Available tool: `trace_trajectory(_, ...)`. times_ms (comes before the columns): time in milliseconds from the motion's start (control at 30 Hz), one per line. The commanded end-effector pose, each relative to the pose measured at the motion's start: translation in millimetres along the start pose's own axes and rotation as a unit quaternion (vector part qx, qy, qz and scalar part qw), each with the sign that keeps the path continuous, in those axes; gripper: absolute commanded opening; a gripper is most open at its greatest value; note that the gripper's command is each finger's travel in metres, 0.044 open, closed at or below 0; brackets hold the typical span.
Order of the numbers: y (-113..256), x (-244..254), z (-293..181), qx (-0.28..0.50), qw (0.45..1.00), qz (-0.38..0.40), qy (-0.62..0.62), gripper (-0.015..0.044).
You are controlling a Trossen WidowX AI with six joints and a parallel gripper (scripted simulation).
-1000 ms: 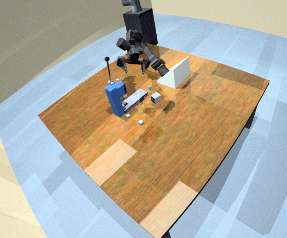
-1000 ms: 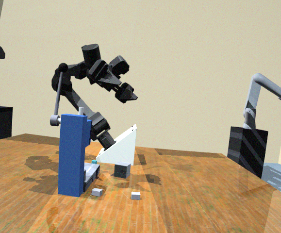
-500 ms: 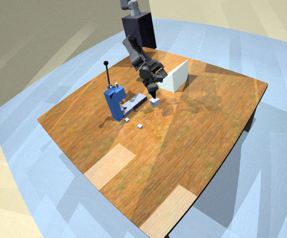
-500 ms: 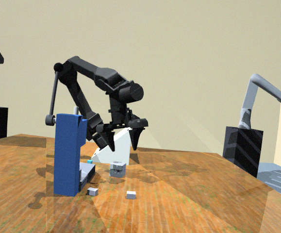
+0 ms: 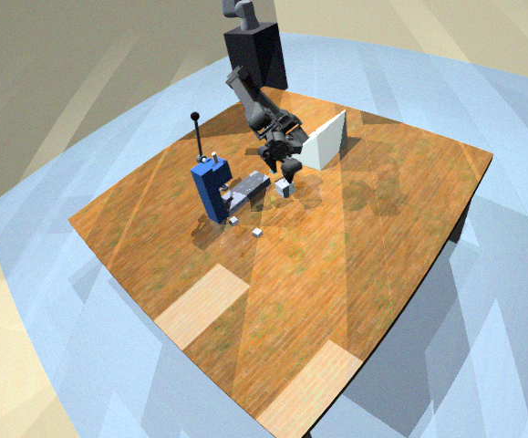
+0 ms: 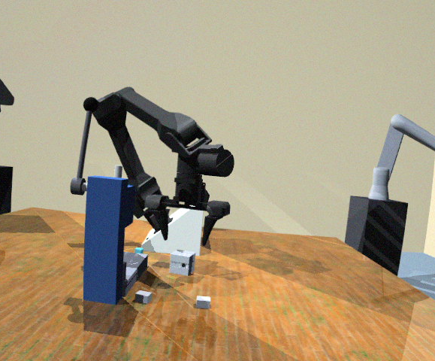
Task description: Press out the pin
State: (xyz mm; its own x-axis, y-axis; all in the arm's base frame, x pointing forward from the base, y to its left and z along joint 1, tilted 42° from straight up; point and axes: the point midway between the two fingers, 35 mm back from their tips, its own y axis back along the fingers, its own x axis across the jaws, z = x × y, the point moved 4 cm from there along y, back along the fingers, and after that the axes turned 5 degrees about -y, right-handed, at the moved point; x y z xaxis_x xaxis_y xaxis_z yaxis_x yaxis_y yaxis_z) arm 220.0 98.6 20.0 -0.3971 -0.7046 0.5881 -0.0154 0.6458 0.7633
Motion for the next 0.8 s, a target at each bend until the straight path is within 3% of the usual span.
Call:
trace_trajectory(0, -10, 1, 2, -0.002, 1.0, 0.009, 0.012, 0.044)
trace_trajectory(767, -44, 2, 2, -0.002, 1.0, 0.009, 0.011, 0.044)
